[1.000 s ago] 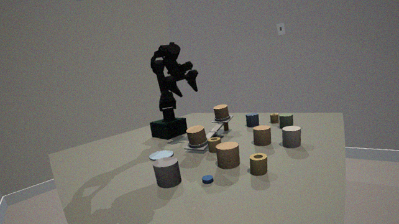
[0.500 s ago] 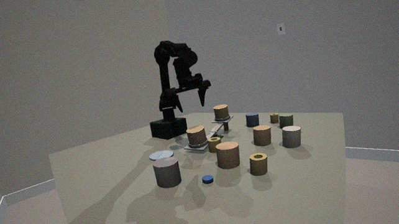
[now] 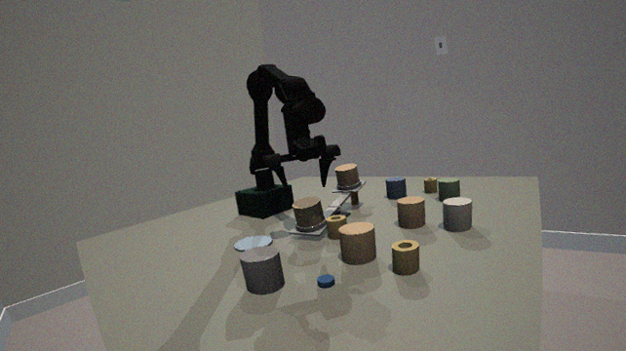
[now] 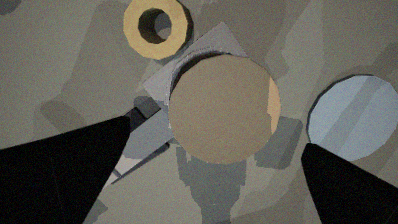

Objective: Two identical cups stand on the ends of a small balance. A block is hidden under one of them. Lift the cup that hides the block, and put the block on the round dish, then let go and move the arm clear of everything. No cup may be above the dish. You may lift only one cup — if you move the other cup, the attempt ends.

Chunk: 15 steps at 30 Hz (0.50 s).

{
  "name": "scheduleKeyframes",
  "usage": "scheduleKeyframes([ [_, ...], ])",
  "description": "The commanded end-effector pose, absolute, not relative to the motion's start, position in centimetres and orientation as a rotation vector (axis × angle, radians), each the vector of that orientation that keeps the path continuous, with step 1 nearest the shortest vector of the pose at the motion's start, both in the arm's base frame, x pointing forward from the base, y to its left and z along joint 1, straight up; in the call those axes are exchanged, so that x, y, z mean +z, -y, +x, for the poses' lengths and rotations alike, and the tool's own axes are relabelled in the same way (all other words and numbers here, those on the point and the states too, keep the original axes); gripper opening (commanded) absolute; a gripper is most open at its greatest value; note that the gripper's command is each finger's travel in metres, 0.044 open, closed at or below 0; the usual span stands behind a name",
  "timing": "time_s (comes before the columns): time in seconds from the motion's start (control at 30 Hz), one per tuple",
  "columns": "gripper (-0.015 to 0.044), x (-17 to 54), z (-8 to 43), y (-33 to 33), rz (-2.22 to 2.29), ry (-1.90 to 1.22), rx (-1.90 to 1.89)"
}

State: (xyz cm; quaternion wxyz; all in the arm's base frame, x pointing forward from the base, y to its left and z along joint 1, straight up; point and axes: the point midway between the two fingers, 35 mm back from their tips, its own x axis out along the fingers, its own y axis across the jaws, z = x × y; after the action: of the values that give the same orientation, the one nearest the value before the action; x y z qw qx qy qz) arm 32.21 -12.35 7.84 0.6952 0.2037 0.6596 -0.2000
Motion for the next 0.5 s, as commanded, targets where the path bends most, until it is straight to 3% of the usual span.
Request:
scheduleKeyframes([
  [0.0,0.044,6.6,32.1,12.4,0.458,-1.487,-0.456],
  [0.47,0.044,4.9,32.3,12.4,0.458,-1.487,-0.456],
])
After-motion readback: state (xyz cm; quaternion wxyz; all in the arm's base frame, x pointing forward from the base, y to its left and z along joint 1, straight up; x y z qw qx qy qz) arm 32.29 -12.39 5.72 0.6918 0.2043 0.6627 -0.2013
